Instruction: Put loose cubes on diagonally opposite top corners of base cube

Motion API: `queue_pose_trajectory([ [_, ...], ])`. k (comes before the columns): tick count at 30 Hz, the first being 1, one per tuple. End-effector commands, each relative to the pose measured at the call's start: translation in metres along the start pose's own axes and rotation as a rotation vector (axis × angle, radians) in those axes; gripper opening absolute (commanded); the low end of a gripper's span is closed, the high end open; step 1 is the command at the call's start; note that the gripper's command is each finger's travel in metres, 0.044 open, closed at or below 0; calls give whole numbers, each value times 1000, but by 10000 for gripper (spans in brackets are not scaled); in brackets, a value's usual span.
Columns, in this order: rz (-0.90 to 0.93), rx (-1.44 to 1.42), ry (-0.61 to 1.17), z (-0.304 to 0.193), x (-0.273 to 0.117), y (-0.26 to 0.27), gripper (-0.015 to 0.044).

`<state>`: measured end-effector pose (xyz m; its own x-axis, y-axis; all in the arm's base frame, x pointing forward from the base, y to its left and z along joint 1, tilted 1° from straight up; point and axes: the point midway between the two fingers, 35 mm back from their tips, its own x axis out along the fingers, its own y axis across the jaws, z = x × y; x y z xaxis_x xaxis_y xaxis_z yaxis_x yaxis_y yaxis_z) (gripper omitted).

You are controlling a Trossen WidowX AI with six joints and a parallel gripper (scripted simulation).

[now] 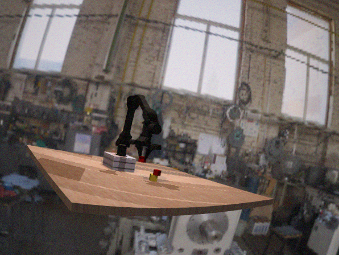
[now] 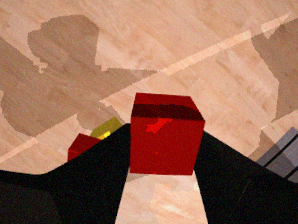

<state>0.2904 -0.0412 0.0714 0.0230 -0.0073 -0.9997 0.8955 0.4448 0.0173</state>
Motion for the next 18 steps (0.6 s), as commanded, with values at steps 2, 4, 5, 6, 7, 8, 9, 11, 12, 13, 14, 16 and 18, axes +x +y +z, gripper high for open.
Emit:
queue_pose_trajectory([
  [2,-1,-187,2,-12,0,5,105],
  [4,0,-275,3,-18,0,8,105],
  [5,1,-320,4,-20,0,9,105],
  [6,1,-364,5,-23,0,10,105],
  [7,2,-408,5,-26,0,11,105],
  [8,2,-453,5,-28,0,12,105],
  [9,3,-497,6,-31,1,13,105],
  [11,4,-585,6,-36,1,16,105],
  [12,4,-629,6,-38,1,17,105],
  [13,4,-673,7,-41,1,18,105],
  [14,4,-717,7,-43,1,19,105],
  [16,5,-805,7,-48,2,21,105],
  [18,5,-893,7,-53,2,23,105],
])
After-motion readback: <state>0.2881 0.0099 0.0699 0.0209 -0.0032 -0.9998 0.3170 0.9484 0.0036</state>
